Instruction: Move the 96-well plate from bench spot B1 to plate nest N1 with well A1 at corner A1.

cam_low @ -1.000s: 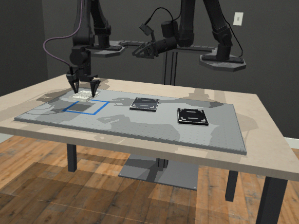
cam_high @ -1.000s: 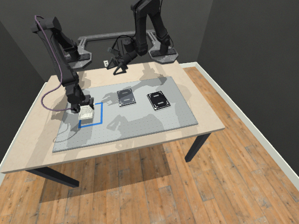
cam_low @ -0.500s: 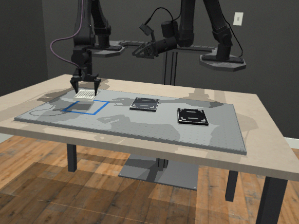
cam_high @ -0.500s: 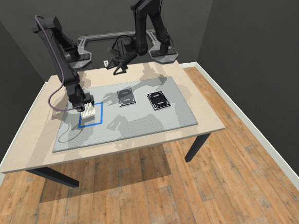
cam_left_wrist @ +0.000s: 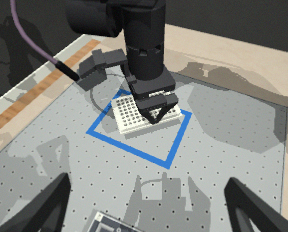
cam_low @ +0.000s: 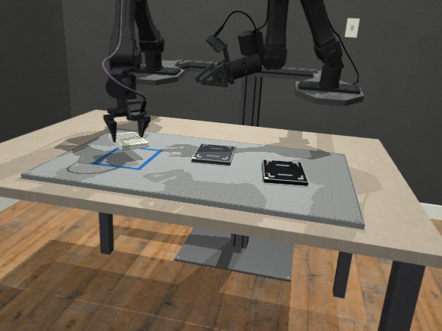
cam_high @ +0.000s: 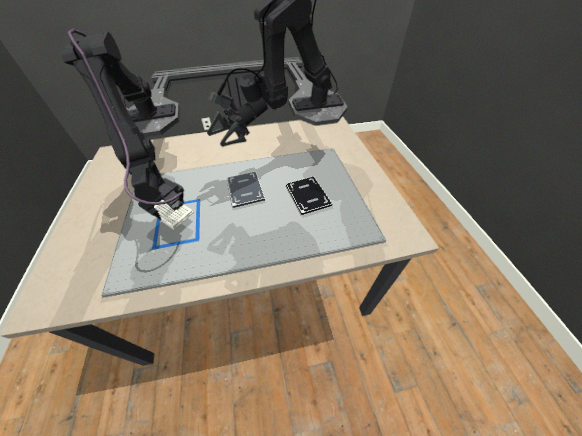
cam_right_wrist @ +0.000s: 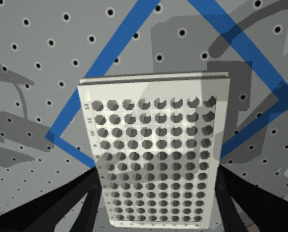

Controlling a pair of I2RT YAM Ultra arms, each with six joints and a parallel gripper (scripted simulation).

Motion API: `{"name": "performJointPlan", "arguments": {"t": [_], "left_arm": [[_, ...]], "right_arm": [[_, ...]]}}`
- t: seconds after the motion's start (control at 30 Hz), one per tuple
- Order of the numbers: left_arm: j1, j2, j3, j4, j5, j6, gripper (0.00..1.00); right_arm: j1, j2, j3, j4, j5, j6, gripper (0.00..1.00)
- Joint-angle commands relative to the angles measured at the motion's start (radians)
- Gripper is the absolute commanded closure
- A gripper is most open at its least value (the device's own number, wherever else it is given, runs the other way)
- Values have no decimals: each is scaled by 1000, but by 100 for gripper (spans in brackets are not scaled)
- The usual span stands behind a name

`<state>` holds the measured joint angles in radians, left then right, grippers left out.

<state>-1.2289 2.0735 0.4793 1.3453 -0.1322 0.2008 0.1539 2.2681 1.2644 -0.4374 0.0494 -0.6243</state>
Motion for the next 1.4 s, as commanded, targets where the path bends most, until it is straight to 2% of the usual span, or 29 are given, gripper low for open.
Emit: {"name": "performJointPlan", "arguments": {"t": [0.0,0.03,0.37,0.53,1.07,1.23,1.37], "left_arm": [[1,-14,-13,10,11,-10,0],[1,-14,-13,10,11,-10,0],[1,-14,-13,10,11,-10,0],[1,-14,-13,10,11,-10,0],[1,-14,-13,10,11,-10,0],[1,-14,-13,10,11,-10,0],[1,-14,-13,10,11,-10,0]], "right_arm": [[12,-17,34,-11,6,-178,21],[12,-17,34,-11,6,-178,21],[12,-17,36,0,13,-615,21],[12,-16,26,-1,9,-763,21],[9,-15,28,-4,1,-784,21],[16,-11,80,-51,1,-797,21],[16,10,85,9,-10,-804,21]]}}
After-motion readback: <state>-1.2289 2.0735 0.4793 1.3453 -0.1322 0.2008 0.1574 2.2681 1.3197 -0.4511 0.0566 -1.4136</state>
